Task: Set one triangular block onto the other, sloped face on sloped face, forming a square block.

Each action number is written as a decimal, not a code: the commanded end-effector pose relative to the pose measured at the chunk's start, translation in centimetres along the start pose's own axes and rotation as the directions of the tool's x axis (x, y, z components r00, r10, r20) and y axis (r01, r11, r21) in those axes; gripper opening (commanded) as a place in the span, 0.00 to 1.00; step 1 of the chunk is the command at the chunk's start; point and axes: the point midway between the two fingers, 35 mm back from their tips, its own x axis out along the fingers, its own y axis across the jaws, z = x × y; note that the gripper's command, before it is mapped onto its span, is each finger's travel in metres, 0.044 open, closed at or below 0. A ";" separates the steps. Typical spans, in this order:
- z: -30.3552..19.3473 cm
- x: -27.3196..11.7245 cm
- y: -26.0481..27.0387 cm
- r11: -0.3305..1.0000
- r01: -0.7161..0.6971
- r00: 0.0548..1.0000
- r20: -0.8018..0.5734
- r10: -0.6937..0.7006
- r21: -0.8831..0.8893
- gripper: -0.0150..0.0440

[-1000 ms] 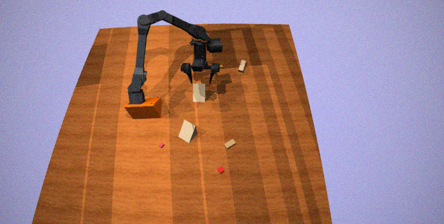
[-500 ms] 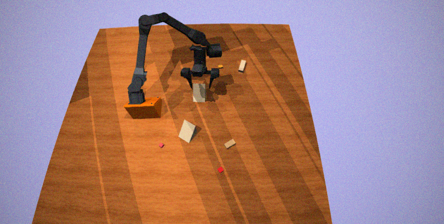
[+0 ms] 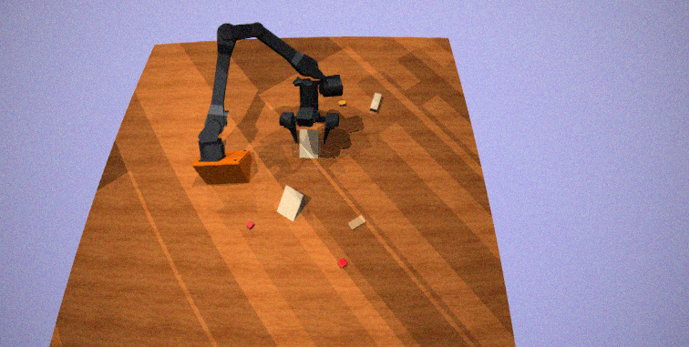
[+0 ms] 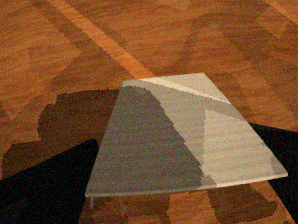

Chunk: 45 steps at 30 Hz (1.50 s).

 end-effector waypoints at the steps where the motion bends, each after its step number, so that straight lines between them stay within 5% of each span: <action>1: 0.2 0.7 -0.2 1.000 0.005 1.000 0.007 -0.005 0.008 1.00; 8: 0.2 0.7 -0.2 1.000 0.005 1.000 0.007 -0.005 0.008 0.73; 14: 0.2 0.7 -0.2 1.000 0.005 1.000 0.007 -0.005 0.008 0.67; 23: 0.3 0.4 -0.2 1.000 0.005 1.000 0.004 -0.005 0.002 0.26; 45: 4.1 0.0 -0.3 1.000 0.009 0.874 -0.486 -0.005 0.007 0.25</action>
